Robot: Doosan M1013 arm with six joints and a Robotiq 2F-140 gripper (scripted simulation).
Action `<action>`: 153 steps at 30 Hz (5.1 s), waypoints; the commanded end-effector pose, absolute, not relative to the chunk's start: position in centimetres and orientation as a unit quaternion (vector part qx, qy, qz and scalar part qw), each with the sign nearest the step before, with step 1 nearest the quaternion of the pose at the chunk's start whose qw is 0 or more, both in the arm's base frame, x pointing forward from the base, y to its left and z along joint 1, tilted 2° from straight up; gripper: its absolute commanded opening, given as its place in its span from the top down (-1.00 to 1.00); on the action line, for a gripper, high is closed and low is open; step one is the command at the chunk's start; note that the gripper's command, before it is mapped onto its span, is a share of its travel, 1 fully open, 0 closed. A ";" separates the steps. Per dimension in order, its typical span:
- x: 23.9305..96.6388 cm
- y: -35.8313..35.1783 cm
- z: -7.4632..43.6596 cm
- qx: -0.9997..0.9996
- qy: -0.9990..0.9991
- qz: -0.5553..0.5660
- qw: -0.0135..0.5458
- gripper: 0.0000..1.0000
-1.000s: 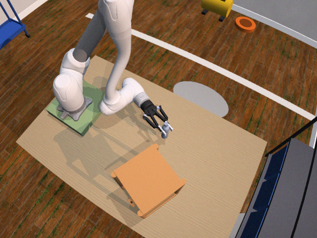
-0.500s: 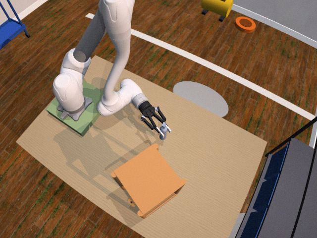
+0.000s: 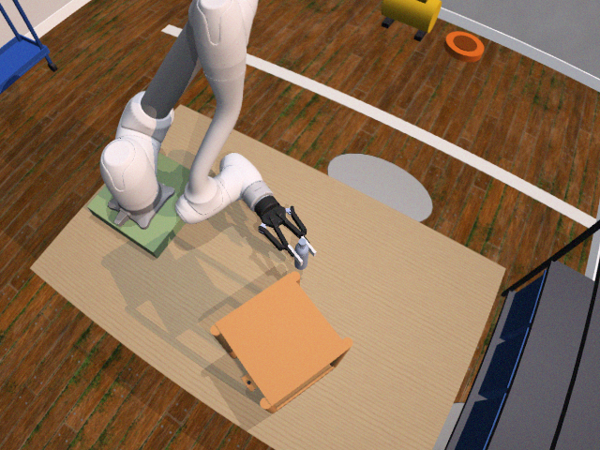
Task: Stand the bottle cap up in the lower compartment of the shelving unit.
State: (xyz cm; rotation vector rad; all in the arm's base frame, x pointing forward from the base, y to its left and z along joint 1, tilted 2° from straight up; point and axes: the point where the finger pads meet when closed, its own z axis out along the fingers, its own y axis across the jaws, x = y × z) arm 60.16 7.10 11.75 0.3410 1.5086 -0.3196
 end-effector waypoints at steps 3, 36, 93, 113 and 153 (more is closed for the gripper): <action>59.6 5.8 11.7 0.153 0.678 -0.144 0.704 1.00; 55.8 -2.5 11.5 0.153 0.678 -0.144 0.704 1.00; 51.7 -11.8 11.3 0.153 0.678 -0.144 0.704 1.00; 51.3 -12.7 11.3 0.153 0.678 -0.144 0.704 1.00; 51.8 -13.2 11.3 0.153 0.678 -0.144 0.704 1.00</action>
